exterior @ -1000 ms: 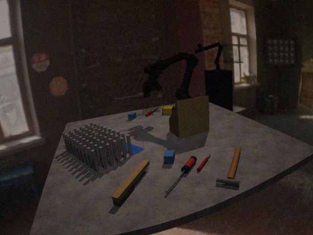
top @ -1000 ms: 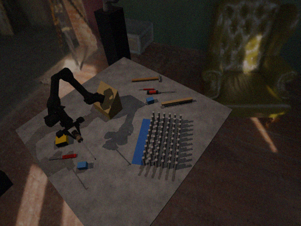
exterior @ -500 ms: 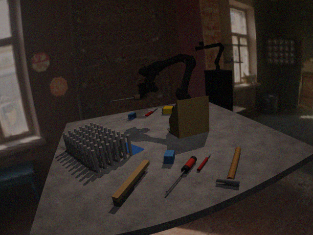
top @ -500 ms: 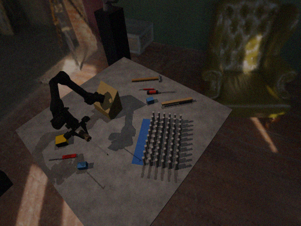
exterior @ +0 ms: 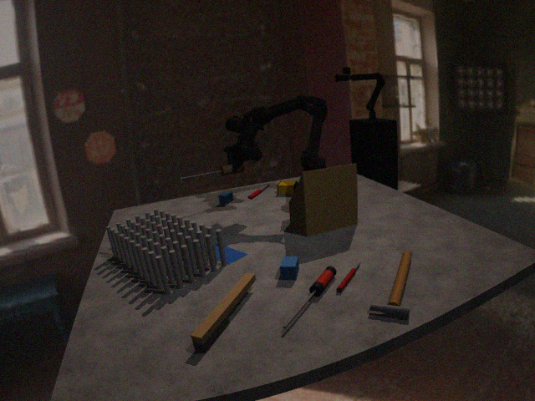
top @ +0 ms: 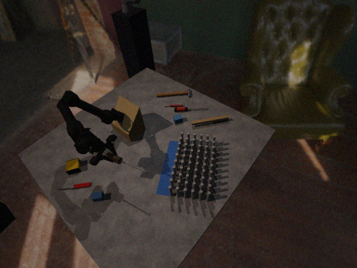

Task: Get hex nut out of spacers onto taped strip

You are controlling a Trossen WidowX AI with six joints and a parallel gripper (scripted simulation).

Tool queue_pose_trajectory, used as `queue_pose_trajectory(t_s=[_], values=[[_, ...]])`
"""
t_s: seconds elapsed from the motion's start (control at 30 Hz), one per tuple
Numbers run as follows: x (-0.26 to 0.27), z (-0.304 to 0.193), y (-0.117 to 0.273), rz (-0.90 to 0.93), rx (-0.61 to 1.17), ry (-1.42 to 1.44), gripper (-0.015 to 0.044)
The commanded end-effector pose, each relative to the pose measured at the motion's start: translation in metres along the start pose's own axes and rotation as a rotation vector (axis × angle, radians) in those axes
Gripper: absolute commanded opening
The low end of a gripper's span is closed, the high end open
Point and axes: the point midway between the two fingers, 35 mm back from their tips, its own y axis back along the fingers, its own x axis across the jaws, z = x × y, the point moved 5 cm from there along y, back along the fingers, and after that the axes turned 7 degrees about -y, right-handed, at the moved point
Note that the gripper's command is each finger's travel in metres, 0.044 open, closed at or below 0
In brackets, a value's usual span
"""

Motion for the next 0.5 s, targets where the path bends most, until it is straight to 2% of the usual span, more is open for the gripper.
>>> queue_pose_trajectory(t_s=[0.0,0.47], values=[[-0.012,-0.008,-0.009,-0.027,-0.013,0.032,0.0000],[-0.065,-0.040,-0.030,-0.090,-0.056,0.199,0.0000]])
